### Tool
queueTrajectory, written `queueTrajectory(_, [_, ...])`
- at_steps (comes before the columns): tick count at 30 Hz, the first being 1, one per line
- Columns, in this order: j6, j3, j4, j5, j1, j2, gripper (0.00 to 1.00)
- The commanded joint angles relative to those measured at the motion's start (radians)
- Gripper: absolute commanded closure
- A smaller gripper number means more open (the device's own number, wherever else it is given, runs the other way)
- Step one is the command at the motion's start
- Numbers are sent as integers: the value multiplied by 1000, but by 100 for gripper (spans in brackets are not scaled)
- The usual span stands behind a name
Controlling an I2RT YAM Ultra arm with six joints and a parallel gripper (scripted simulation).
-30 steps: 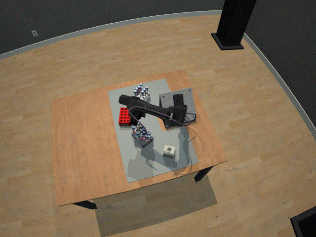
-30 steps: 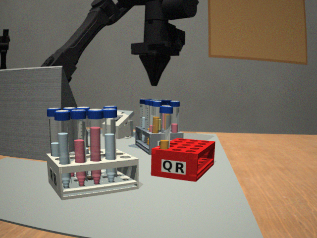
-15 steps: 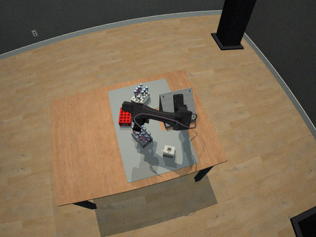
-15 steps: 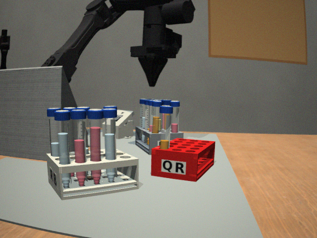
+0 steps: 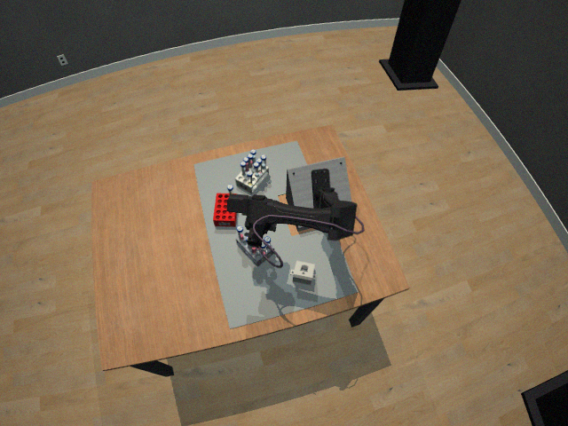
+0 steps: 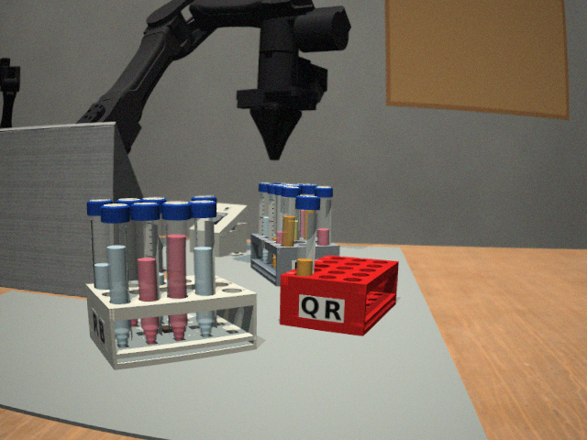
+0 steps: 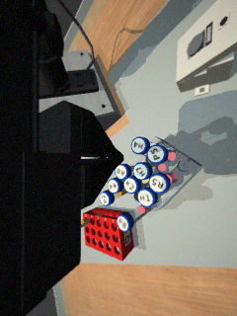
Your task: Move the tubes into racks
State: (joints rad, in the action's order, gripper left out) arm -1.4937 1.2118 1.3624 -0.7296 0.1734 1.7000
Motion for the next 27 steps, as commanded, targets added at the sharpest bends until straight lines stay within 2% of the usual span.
queueTrajectory(1, [52,-10,33,-30,-16,-55,100])
queueTrajectory(6, [69,-11,38,-33,-20,-75,100])
queueTrajectory(19, [194,-59,80,-52,-122,-241,100])
queueTrajectory(23, [202,-54,81,-53,-124,-249,100])
queueTrajectory(27, [240,-77,94,-57,-154,-303,100])
